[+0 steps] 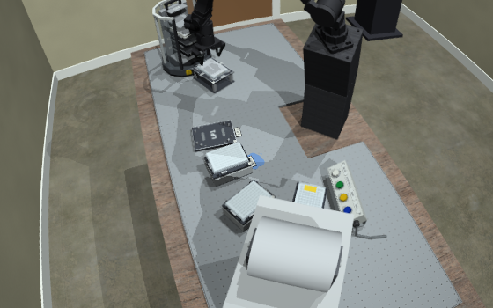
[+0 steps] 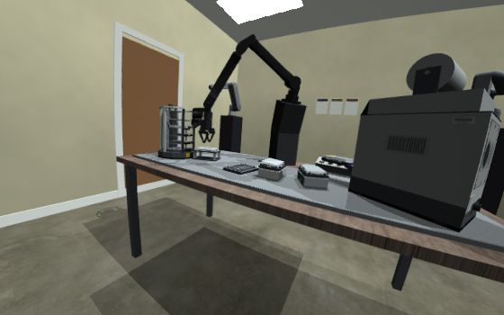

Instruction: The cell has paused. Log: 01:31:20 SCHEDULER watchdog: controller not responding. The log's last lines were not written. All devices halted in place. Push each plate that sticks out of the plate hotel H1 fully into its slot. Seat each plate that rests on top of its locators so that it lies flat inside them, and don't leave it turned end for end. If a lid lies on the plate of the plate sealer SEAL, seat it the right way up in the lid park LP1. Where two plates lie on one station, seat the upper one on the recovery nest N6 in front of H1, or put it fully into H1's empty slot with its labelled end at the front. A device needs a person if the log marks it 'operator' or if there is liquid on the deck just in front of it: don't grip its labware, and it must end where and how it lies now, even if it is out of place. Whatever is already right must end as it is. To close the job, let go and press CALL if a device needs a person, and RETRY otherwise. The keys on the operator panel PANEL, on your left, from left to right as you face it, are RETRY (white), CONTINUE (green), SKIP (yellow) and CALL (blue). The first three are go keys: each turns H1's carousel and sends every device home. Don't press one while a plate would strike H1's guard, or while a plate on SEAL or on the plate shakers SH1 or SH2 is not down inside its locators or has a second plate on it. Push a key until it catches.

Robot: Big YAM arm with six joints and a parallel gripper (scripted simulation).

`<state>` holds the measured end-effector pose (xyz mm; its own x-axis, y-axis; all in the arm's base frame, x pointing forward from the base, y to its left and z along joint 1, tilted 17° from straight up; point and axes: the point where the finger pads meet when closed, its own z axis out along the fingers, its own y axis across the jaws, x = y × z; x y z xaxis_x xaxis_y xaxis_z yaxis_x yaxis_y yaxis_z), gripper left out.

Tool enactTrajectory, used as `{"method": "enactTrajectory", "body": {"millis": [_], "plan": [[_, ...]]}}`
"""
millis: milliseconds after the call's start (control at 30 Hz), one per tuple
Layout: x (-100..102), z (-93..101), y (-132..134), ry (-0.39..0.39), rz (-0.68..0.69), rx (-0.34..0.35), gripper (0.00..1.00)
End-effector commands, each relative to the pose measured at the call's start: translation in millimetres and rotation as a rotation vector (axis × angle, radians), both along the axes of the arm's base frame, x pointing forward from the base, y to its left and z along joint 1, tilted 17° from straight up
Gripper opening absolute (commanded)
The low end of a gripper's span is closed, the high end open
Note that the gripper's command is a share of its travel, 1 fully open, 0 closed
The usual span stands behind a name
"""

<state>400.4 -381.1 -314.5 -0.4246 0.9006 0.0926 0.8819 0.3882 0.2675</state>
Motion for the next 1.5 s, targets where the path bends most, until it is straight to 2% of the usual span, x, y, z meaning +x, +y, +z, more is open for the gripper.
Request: {"method": "enactTrajectory", "body": {"millis": [0, 100, 533, 600, 633, 700, 1100, 1167, 1200, 1267, 1300, 1467], "plan": [[-3, 17.7, -17, -0.029, -0.006, -0.030, 1.00], [-8, 22.8, -14, -0.013, -0.006, -0.012, 1.00], [-16, 55.9, -20, -0.012, -0.006, -0.012, 1.00], [-16, 55.9, -20, -0.012, -0.006, -0.012, 1.00], [-25, 34.0, -3, 0.017, 0.002, 0.024, 1.00], [-18, 63.5, -21, -0.012, -0.006, -0.012, 1.00], [-25, 94.1, -27, -0.012, -0.006, -0.013, 1.00], [-25, 94.1, -27, -0.012, -0.006, -0.013, 1.00], [-32, 72.5, -10, 0.017, 0.004, 0.024, 1.00], [-27, 98.3, -26, -0.008, -0.004, -0.008, 1.00], [-27, 104.3, -29, -0.012, -0.006, -0.013, 1.00], [-30, 117.0, -31, -0.011, -0.006, -0.013, 1.00]]}}
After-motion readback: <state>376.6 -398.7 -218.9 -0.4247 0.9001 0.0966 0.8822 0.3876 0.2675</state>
